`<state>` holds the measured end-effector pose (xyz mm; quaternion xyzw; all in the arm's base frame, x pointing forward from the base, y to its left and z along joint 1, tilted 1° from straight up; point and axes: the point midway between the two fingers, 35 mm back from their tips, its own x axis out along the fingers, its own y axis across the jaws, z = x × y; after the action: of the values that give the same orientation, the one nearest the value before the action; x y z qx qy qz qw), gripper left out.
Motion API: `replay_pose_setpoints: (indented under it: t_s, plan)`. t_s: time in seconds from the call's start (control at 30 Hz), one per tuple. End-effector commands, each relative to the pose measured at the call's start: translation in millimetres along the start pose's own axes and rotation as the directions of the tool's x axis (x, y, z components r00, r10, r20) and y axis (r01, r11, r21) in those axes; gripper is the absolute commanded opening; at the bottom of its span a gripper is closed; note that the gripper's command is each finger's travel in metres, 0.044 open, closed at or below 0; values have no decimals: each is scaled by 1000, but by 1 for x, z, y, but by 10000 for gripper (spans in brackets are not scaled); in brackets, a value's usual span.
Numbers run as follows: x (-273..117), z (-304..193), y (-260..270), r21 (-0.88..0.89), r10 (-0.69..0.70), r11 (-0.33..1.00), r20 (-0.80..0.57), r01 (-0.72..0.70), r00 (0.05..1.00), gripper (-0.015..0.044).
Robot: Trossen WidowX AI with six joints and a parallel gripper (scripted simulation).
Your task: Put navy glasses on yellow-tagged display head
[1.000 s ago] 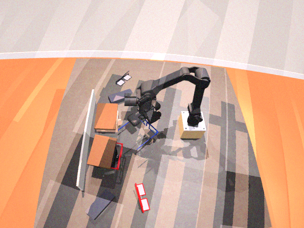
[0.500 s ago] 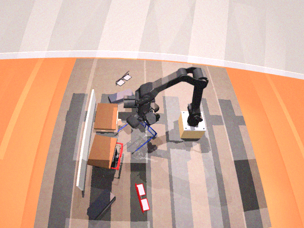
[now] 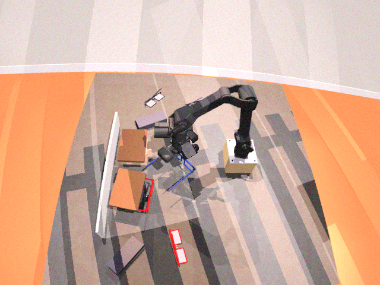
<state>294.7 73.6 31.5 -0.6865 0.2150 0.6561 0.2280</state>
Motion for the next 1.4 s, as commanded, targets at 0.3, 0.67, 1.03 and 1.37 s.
replay_pose_setpoints:
  t_s: [0.3,0.67,1.03,1.37]
  plan:
    - [16,0,2,-3,7,1000,0,-7,1000,0]
    - [29,1,2,-3,7,1000,0,-7,1000,0]
    - [41,1,3,-3,7,1000,0,-7,1000,0]
    - [53,2,5,-3,7,1000,0,-7,1000,0]
